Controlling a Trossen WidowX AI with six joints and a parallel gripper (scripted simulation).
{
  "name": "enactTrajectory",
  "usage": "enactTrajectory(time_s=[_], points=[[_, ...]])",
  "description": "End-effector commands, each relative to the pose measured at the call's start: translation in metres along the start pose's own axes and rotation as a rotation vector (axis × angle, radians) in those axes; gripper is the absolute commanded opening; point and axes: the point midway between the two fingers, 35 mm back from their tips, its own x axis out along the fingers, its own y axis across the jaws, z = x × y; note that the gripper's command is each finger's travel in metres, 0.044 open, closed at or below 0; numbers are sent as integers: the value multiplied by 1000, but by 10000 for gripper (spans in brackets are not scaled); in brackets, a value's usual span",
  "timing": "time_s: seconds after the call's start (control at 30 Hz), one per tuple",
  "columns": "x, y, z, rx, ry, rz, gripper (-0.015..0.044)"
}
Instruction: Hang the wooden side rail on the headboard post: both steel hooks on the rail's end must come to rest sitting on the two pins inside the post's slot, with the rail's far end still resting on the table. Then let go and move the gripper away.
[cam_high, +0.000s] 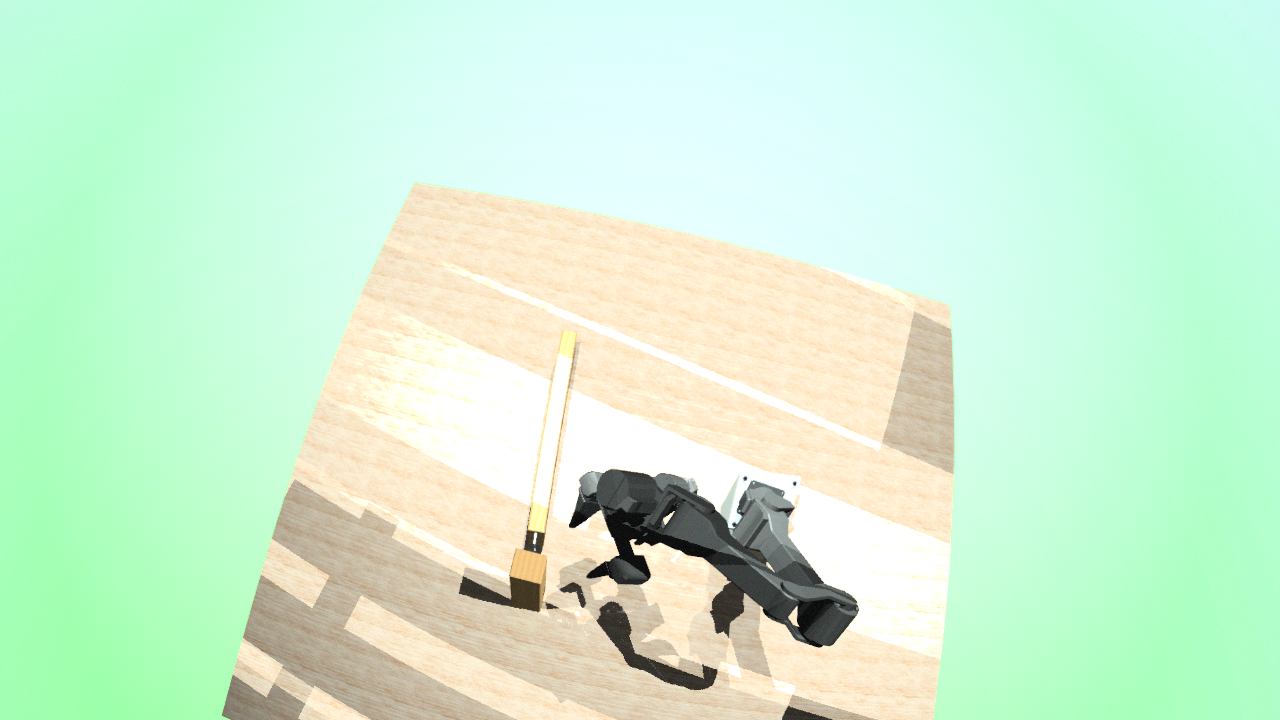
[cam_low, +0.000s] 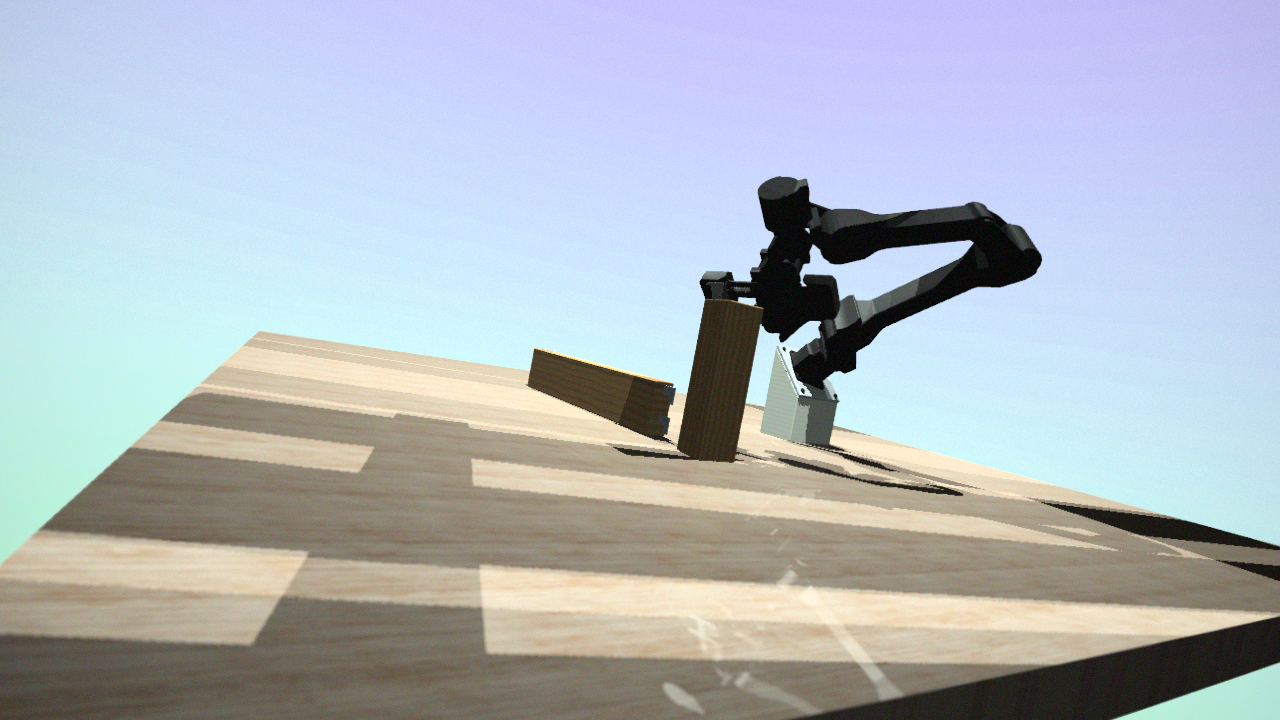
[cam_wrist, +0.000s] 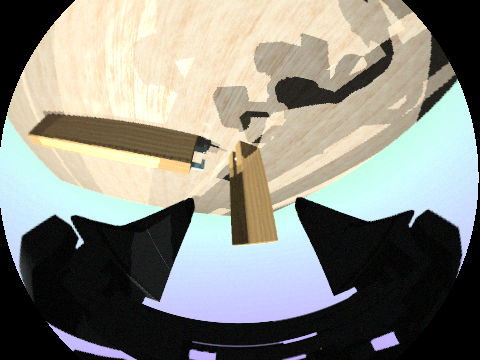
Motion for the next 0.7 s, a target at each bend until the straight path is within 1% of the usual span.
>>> enactTrajectory(time_s=[0.0, 0.4, 0.67], points=[[0, 0, 1, -5, -1, -5, 440], [0, 1, 0, 27, 2, -7, 440], [-4, 20, -14, 504, 42, -47, 440]])
